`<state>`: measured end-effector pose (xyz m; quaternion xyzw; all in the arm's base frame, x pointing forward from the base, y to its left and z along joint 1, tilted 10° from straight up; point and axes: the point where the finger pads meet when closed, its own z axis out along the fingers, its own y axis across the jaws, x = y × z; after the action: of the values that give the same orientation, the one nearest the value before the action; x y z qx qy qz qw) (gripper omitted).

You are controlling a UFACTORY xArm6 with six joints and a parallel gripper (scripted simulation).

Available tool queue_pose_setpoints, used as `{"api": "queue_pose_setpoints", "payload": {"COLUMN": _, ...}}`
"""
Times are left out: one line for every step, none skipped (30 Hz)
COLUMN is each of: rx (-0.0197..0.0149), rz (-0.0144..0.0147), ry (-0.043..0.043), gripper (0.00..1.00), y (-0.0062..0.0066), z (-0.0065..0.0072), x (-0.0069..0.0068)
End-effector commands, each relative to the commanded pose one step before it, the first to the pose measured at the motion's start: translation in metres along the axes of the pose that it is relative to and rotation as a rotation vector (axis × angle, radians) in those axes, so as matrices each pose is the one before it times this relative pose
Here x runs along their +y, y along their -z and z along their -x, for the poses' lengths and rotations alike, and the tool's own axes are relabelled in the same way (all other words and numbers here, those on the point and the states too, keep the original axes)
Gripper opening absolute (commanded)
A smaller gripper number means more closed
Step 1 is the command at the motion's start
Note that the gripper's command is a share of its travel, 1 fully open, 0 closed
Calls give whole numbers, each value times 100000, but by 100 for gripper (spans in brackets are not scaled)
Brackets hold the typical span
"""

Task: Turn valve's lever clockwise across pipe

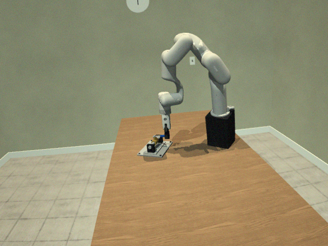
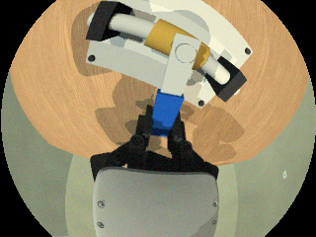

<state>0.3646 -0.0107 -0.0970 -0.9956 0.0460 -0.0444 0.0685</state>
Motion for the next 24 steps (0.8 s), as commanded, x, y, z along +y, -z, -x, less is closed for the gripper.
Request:
{"api": "queue_pose_setpoints", "payload": {"rx": 346, "rz": -75, "ry": -2475, "gripper": 0, "y": 89, "z": -155, "x": -224}}
{"api": "queue_pose_setpoints", "payload": {"rx": 0, "rz": 0, "ry": -443, "gripper": 0, "y": 0, "z": 1, "x": -37}}
{"api": "queue_pose_setpoints", "payload": {"rx": 0, "rz": 0, "ry": -81, "gripper": 0, "y": 0, "z": 0, "x": -7}}
{"api": "queue_pose_setpoints", "payload": {"rx": 0, "rz": 0, "ry": -81, "gripper": 0, "y": 0, "z": 0, "x": -7}}
{"api": "queue_pose_setpoints", "payload": {"rx": 0, "rz": 0, "ry": -443, "gripper": 0, "y": 0, "z": -1, "x": -37}}
{"api": "queue_pose_setpoints", "payload": {"rx": 0, "rz": 0, "ry": -869, "gripper": 0, "y": 0, "z": -2, "x": -72}}
{"api": "queue_pose_setpoints", "payload": {"rx": 0, "rz": 0, "ry": -1138, "gripper": 0, "y": 0, "z": -1, "x": -95}}
{"api": "queue_pose_setpoints", "payload": {"rx": 0, "rz": 0, "ry": -1138, "gripper": 0, "y": 0, "z": 0, "x": -95}}
{"api": "queue_pose_setpoints", "payload": {"rx": 0, "rz": 0, "ry": -869, "gripper": 0, "y": 0, "z": 1, "x": -72}}
{"api": "queue_pose_setpoints", "payload": {"rx": 0, "rz": 0, "ry": -443, "gripper": 0, "y": 0, "z": 1, "x": -37}}
{"api": "queue_pose_setpoints", "payload": {"rx": 0, "rz": 0, "ry": -81, "gripper": 0, "y": 0, "z": 0, "x": -7}}
{"api": "queue_pose_setpoints", "payload": {"rx": 0, "rz": 0, "ry": -81, "gripper": 0, "y": 0, "z": 0, "x": -7}}
{"api": "queue_pose_setpoints", "payload": {"rx": 0, "rz": 0, "ry": -443, "gripper": 0, "y": 0, "z": -1, "x": -37}}
{"api": "queue_pose_setpoints", "payload": {"rx": 0, "rz": 0, "ry": -869, "gripper": 0, "y": 0, "z": -2, "x": -72}}
{"api": "queue_pose_setpoints", "payload": {"rx": 0, "rz": 0, "ry": -1138, "gripper": 0, "y": 0, "z": -1, "x": -95}}
{"api": "queue_pose_setpoints", "payload": {"rx": 0, "rz": 0, "ry": -1138, "gripper": 0, "y": 0, "z": 0, "x": -95}}
{"api": "queue_pose_setpoints", "payload": {"rx": 0, "rz": 0, "ry": 0, "gripper": 0, "y": 0, "z": 0, "x": 0}}
{"api": "queue_pose_setpoints", "payload": {"rx": 0, "rz": 0, "ry": 0, "gripper": 0, "y": 0, "z": 0, "x": 0}}
{"api": "queue_pose_setpoints", "payload": {"rx": 0, "rz": 0, "ry": -869, "gripper": 0, "y": 0, "z": 1, "x": -72}}
{"api": "queue_pose_setpoints", "payload": {"rx": 0, "rz": 0, "ry": -443, "gripper": 0, "y": 0, "z": 1, "x": -37}}
{"api": "queue_pose_setpoints", "payload": {"rx": 0, "rz": 0, "ry": -81, "gripper": 0, "y": 0, "z": 0, "x": -7}}
{"api": "queue_pose_setpoints", "payload": {"rx": 0, "rz": 0, "ry": -81, "gripper": 0, "y": 0, "z": 0, "x": -7}}
{"api": "queue_pose_setpoints", "payload": {"rx": 0, "rz": 0, "ry": -443, "gripper": 0, "y": 0, "z": -1, "x": -37}}
{"api": "queue_pose_setpoints", "payload": {"rx": 0, "rz": 0, "ry": -869, "gripper": 0, "y": 0, "z": -2, "x": -72}}
